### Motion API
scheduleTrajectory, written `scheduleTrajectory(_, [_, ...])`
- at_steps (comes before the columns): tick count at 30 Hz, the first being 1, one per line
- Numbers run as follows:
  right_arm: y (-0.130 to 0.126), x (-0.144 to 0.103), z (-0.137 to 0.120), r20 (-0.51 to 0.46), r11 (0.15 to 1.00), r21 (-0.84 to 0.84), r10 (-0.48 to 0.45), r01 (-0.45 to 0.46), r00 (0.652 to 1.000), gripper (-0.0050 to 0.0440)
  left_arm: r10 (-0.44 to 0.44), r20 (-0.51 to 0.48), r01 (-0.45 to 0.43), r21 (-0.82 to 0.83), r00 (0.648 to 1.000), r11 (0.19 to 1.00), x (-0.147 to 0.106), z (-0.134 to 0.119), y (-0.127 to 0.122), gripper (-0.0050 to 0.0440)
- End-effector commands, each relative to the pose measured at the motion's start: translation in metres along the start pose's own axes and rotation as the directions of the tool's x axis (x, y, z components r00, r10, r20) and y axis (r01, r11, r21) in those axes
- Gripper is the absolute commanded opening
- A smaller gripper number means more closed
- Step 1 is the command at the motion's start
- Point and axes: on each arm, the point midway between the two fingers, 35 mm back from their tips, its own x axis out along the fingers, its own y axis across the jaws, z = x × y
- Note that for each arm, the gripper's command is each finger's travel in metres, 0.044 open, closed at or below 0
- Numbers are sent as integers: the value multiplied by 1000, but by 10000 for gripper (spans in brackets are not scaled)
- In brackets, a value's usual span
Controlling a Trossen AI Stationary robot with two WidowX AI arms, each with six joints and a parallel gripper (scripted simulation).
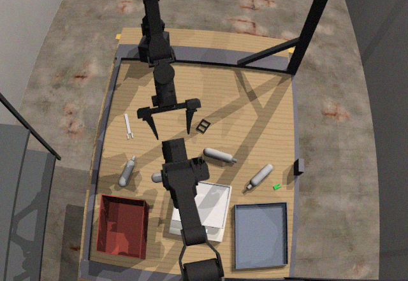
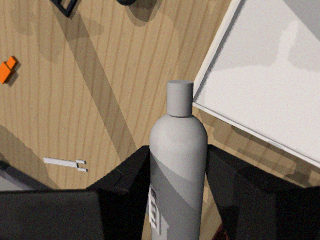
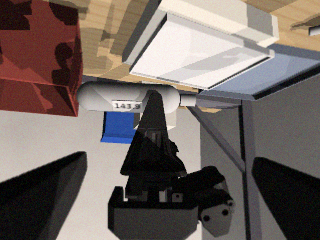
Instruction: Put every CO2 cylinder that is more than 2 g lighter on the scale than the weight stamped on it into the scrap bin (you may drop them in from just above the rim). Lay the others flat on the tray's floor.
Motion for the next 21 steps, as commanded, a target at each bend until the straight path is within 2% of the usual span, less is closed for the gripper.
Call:
scheduleTrajectory(1, [-1, -3, -9, -22, 1000, -1, -2, 2, 1000, 440, 22, 1, -22, 3, 1000, 1000, -4, -2, 9, -50])
scheduleTrajectory(10, [-2, -17, -2, -20, 1000, -3, -4, 4, 1000, 440, 24, 0, -24, 1, 1000, 1000, -6, -1, 8, -50])
scheduleTrajectory(14, [-2, -30, 3, -19, 1000, -2, -3, 3, 1000, 440, 24, 0, -24, 1, 1000, 1000, -6, -1, 8, -50])
scheduleTrajectory(21, [-1, -33, 4, -19, 1000, -1, -3, 3, 1000, 440, 24, 0, -24, 1, 1000, 1000, -6, -1, 8, -50])
